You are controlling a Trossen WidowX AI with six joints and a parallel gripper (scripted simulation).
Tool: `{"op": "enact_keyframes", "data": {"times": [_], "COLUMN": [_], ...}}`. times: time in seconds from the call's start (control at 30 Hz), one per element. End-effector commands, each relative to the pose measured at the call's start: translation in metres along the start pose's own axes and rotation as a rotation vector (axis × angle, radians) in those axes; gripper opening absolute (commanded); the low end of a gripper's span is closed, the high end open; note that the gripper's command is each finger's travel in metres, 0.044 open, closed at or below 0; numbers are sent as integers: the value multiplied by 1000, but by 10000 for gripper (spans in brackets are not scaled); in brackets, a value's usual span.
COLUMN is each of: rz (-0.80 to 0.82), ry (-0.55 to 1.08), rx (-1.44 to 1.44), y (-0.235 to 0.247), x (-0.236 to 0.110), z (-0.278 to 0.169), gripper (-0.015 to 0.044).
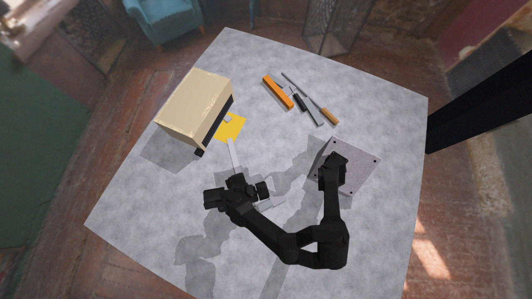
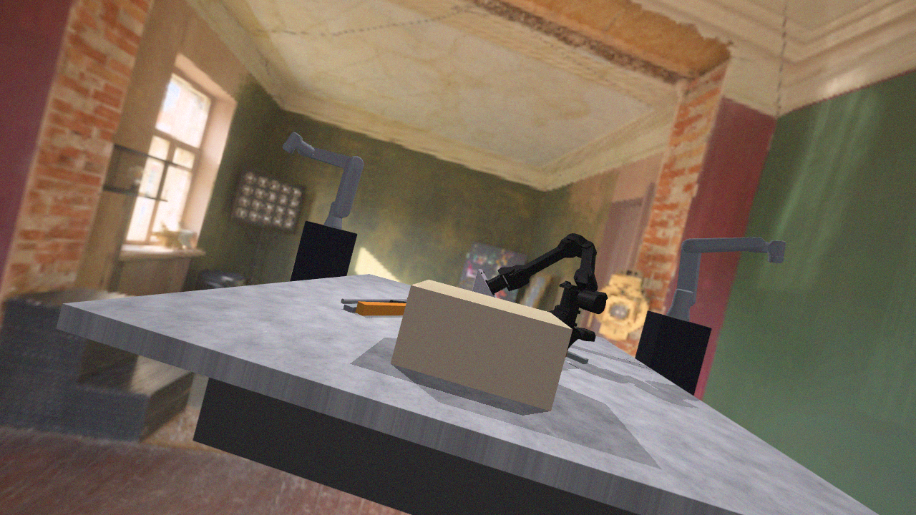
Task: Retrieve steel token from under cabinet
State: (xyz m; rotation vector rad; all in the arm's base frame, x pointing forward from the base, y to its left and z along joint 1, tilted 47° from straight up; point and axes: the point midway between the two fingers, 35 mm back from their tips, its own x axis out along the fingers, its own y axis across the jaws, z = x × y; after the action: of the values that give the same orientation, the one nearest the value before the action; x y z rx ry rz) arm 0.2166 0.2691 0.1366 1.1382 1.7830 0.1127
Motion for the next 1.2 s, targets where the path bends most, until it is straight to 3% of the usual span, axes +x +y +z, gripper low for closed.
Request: {"op": "enact_keyframes", "data": {"times": [0.0, 1.17], "rz": [7, 5], "ry": [-5, -5], "rx": [-4, -122], "y": [-4, -23], "x": [-3, -2], "z": [1, 6], "gripper": [0, 0]}}
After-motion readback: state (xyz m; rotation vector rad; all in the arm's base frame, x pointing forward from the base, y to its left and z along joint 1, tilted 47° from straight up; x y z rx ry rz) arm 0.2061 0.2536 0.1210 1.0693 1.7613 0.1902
